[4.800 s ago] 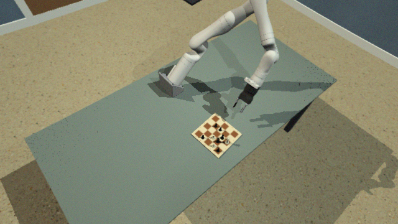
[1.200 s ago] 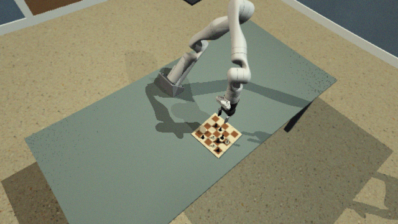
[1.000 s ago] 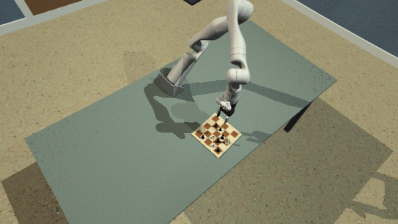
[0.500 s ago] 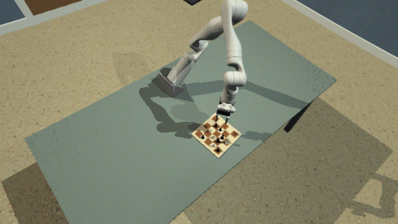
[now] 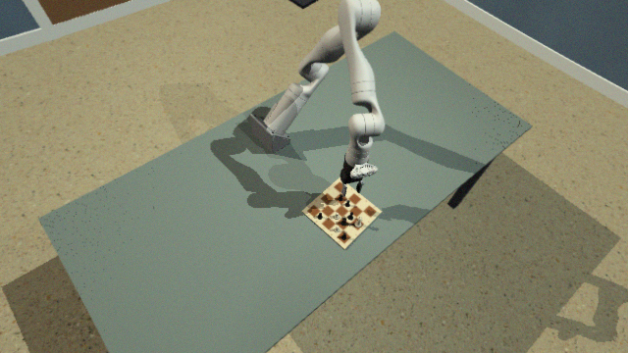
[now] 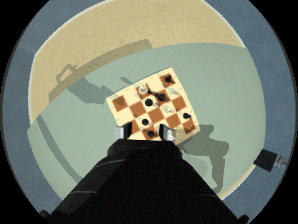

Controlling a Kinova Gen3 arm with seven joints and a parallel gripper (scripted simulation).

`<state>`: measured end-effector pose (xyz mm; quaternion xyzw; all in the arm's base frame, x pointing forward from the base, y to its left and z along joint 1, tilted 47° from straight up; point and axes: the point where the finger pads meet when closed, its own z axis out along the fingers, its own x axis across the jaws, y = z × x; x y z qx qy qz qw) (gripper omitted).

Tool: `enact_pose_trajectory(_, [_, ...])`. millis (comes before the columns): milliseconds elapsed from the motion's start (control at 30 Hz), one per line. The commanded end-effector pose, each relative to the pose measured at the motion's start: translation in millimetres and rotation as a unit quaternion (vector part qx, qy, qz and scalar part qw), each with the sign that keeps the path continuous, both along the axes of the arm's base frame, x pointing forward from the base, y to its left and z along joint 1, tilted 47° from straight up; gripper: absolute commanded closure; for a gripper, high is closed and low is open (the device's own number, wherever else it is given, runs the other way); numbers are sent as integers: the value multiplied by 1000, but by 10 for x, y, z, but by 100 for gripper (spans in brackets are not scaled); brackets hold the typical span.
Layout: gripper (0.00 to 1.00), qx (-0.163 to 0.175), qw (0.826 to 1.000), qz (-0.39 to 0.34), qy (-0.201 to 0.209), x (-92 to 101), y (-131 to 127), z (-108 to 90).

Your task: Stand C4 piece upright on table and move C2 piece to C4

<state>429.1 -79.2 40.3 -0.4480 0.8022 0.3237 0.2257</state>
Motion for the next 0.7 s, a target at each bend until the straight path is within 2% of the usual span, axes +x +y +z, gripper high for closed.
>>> enact_pose_trajectory(0, [0,-3,1000,14,-25,-9,-28,-30])
enact_pose_trajectory(233, [0,-8,997,45,-63,14,-8,-17])
enact_pose_trajectory(533, [0,-9,996,50,-70,24,-9,-14])
enact_pose_trajectory(567, [32,-9,996,50,-70,24,-9,-14])
enact_pose_trajectory(667, [32,-9,996,50,-70,24,-9,-14])
